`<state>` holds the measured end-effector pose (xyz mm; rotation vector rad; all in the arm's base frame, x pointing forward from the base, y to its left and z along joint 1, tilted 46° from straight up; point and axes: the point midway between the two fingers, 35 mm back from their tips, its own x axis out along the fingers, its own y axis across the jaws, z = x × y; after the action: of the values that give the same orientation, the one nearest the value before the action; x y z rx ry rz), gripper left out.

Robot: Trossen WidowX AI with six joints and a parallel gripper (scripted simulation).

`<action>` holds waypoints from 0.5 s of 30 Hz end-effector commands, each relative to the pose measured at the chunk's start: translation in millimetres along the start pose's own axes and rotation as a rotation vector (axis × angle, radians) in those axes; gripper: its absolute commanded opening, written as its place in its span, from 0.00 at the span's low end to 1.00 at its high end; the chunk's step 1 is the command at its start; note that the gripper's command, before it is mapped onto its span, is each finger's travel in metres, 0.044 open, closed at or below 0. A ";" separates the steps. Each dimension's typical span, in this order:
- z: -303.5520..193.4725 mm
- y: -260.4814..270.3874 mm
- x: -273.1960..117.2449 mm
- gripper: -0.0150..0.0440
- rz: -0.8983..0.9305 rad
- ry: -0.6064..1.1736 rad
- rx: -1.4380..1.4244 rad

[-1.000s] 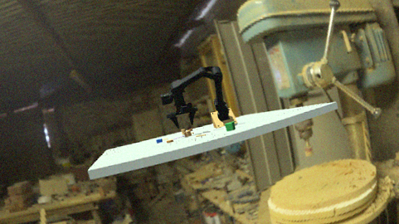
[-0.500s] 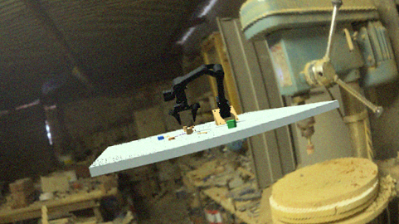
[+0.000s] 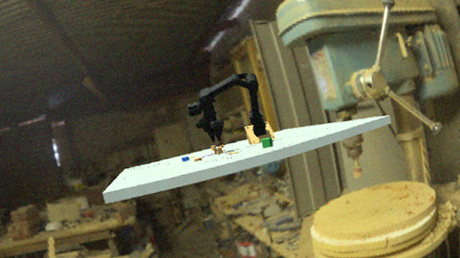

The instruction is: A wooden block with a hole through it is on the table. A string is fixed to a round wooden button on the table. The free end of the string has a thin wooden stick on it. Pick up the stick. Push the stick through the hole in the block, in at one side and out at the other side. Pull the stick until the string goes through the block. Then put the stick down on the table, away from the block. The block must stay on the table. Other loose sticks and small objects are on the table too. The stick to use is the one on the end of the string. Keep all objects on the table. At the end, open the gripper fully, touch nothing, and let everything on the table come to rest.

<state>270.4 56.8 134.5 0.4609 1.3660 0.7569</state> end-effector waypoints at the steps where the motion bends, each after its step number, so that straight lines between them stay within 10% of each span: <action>1: 1.9 -3.1 -8.8 1.00 -0.001 -0.010 0.874; 15: 1.5 -3.5 -10.0 1.00 0.001 -0.010 1.163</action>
<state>269.0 52.4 136.4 1.1169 1.6516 0.1407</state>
